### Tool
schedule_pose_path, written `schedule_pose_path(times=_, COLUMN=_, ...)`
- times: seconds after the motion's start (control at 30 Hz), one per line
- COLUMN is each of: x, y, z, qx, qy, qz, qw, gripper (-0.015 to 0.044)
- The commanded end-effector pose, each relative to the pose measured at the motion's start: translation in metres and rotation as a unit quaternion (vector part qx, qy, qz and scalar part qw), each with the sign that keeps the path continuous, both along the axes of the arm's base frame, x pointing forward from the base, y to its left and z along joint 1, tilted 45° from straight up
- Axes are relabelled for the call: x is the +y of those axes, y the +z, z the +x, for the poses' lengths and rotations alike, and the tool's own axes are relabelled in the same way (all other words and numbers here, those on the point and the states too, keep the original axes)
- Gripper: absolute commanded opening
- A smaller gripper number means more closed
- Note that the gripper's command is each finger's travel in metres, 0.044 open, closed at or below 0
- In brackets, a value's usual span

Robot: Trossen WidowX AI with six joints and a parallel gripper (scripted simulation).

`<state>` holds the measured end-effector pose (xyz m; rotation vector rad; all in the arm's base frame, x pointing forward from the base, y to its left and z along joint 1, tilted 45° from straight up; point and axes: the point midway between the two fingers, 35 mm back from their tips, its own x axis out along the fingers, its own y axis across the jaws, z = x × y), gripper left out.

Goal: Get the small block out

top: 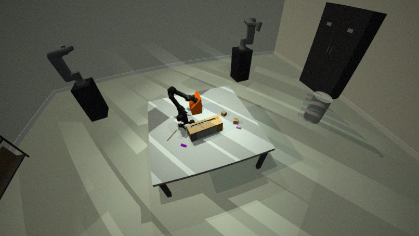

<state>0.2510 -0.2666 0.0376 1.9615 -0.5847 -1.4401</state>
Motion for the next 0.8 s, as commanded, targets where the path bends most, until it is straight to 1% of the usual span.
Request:
schedule_pose_path(times=0.0, x=-0.001, y=-0.007, z=-0.003, qx=0.003, qy=0.003, qz=0.003, qw=1.000, gripper=0.0285)
schedule_pose_path(times=0.23, x=-0.001, y=-0.007, z=-0.003, qx=0.003, qy=0.003, qz=0.003, qw=1.000, gripper=0.0101)
schedule_pose_path(times=0.33, x=-0.001, y=-0.007, z=-0.003, qx=0.003, qy=0.003, qz=0.003, qw=1.000, gripper=0.0081)
schedule_pose_path(times=0.43, x=0.004, y=-0.002, z=-0.001, qx=0.003, qy=0.003, qz=0.003, qw=1.000, gripper=0.0002)
schedule_pose_path(times=0.77, x=0.037, y=0.034, z=0.006, qx=0.001, qy=0.001, qz=0.002, qw=1.000, gripper=0.0000)
